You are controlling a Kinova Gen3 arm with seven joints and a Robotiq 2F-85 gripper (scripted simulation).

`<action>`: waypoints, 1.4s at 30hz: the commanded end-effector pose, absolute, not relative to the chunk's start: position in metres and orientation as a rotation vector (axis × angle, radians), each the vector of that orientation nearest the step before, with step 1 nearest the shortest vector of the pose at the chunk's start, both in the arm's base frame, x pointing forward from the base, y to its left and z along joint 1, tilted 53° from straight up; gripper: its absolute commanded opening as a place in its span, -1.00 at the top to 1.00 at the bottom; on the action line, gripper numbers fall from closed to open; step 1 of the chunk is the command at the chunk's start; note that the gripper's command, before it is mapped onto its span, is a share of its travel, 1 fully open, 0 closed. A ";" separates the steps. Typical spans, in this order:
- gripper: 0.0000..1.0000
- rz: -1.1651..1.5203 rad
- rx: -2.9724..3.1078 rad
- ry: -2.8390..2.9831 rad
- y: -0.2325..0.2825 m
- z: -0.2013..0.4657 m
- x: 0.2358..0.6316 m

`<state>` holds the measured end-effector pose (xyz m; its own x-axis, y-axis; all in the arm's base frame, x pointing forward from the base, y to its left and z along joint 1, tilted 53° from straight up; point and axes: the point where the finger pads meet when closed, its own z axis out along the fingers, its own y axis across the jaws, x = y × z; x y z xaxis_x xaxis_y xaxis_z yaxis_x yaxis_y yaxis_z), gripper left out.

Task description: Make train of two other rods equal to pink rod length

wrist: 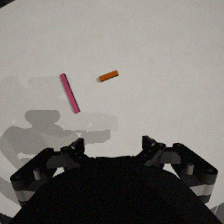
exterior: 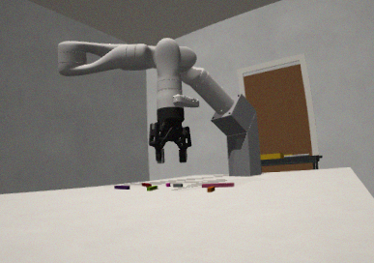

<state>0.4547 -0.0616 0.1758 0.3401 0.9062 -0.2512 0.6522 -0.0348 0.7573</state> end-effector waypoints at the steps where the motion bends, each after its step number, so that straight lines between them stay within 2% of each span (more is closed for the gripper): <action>1: -1.00 0.407 1.791 1.356 -0.056 0.175 0.458; 10: -1.00 0.565 1.981 1.089 -0.036 0.174 0.469; 25: -1.00 0.922 2.368 0.338 0.028 0.156 0.483; 39: -1.00 0.995 2.445 0.125 0.047 0.148 0.483; 40: 0.52 0.995 2.445 0.125 0.047 0.148 0.483; 42: 0.52 0.995 2.445 0.125 0.047 0.148 0.483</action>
